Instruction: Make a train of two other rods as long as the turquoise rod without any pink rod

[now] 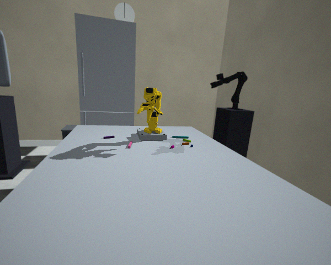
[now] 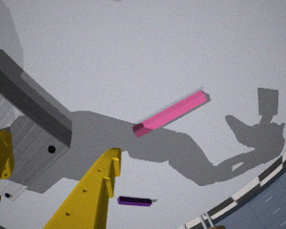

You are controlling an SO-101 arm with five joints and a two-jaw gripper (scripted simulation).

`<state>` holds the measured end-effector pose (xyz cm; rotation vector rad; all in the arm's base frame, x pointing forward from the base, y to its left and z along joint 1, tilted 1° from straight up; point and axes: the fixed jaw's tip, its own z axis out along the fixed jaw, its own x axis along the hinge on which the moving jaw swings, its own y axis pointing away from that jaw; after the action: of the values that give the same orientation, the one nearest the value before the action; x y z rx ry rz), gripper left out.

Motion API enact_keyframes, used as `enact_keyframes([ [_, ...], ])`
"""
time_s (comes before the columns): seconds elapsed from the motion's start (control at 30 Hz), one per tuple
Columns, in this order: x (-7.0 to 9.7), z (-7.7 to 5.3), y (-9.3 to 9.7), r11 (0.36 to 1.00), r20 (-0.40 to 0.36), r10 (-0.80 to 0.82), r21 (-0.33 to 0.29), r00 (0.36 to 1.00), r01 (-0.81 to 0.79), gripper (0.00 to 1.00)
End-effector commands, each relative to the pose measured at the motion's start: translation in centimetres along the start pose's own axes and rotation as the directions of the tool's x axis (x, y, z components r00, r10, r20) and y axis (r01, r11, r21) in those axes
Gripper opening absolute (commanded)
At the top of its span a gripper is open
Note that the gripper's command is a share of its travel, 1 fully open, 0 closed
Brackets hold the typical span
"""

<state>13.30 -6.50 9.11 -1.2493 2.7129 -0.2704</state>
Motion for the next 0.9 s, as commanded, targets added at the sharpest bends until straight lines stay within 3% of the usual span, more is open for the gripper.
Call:
enact_keyframes([
  [0.0,-2.7,0.5,-0.1,0.994,0.031,-0.104,-0.030,0.994,0.105,0.63],
  [0.3,-8.7,1.9,2.2,0.928,0.083,-0.350,-0.102,0.933,0.357,0.48],
  [0.4,-9.3,2.0,2.7,0.917,0.087,-0.375,-0.109,0.923,0.383,0.46],
  [0.63,-12.9,2.9,6.1,0.828,0.113,-0.531,-0.145,0.840,0.542,0.36],
  [0.87,-15.0,3.6,9.6,0.737,0.127,-0.643,-0.167,0.755,0.655,0.28],
])
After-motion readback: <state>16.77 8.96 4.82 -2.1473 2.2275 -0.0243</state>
